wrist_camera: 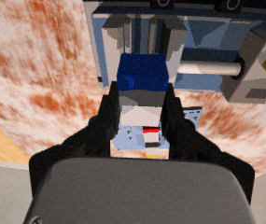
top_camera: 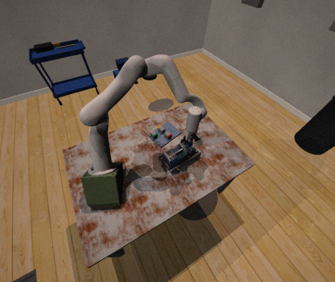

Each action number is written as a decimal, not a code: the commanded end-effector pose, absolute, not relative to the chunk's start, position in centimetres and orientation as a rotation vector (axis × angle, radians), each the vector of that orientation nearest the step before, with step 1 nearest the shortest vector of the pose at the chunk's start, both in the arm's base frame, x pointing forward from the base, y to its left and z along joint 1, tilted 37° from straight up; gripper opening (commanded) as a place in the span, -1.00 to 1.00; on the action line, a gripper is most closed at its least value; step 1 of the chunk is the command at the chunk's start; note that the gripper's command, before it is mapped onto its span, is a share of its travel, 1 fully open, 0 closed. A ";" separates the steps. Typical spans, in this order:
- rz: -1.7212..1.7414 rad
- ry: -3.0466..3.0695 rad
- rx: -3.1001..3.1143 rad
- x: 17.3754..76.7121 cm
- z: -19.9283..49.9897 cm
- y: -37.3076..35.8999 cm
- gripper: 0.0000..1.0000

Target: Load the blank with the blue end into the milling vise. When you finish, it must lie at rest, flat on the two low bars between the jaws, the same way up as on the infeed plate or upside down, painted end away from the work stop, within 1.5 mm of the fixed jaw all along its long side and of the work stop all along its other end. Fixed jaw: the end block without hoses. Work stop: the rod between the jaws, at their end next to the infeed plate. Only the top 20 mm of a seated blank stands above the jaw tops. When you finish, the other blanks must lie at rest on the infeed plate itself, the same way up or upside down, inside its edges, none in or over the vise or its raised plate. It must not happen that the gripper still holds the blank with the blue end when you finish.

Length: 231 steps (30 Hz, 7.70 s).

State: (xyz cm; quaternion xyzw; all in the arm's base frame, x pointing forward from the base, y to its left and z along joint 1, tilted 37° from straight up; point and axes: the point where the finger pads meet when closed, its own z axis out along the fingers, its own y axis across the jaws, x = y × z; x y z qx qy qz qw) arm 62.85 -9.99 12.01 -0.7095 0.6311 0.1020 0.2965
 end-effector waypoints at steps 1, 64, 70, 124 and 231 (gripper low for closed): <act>0.269 1.678 -1.886 62.9 12.1 -10.0 -1.00; 0.269 1.678 -1.886 63.4 10.0 -8.5 -1.00; 0.269 1.678 -1.886 63.4 10.1 -8.5 -1.00; 0.269 1.678 -1.886 63.4 9.8 -8.3 -1.00; 0.269 1.678 -1.886 63.6 9.1 -7.8 -1.00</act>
